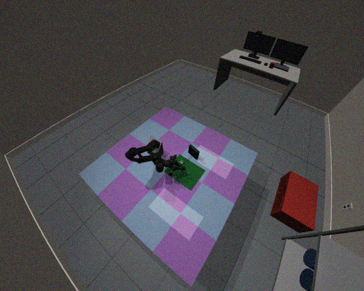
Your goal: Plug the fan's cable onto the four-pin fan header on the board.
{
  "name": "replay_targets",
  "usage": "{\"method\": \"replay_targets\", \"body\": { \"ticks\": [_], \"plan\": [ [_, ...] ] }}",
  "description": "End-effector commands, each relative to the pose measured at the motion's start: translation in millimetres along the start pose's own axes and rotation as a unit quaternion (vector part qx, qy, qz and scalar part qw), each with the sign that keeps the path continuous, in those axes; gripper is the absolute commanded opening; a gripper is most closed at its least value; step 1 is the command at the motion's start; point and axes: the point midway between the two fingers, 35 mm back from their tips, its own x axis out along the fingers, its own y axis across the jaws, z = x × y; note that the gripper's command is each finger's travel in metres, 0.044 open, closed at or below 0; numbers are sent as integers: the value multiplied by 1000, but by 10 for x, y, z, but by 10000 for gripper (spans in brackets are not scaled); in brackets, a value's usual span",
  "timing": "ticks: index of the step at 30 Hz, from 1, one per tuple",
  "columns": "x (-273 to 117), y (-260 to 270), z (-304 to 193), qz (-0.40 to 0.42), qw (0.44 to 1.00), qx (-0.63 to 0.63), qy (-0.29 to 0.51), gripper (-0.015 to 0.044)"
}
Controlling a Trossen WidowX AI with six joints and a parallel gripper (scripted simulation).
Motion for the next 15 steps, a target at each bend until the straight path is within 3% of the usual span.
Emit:
{"method": "replay_targets", "body": {
  "ticks": [1, 15],
  "plan": [
    [-3, -2, -34, 1, 1000, -3, -3, 0],
    [-13, -5, -159, 1, 1000, -3, -3, 0]
  ]
}}
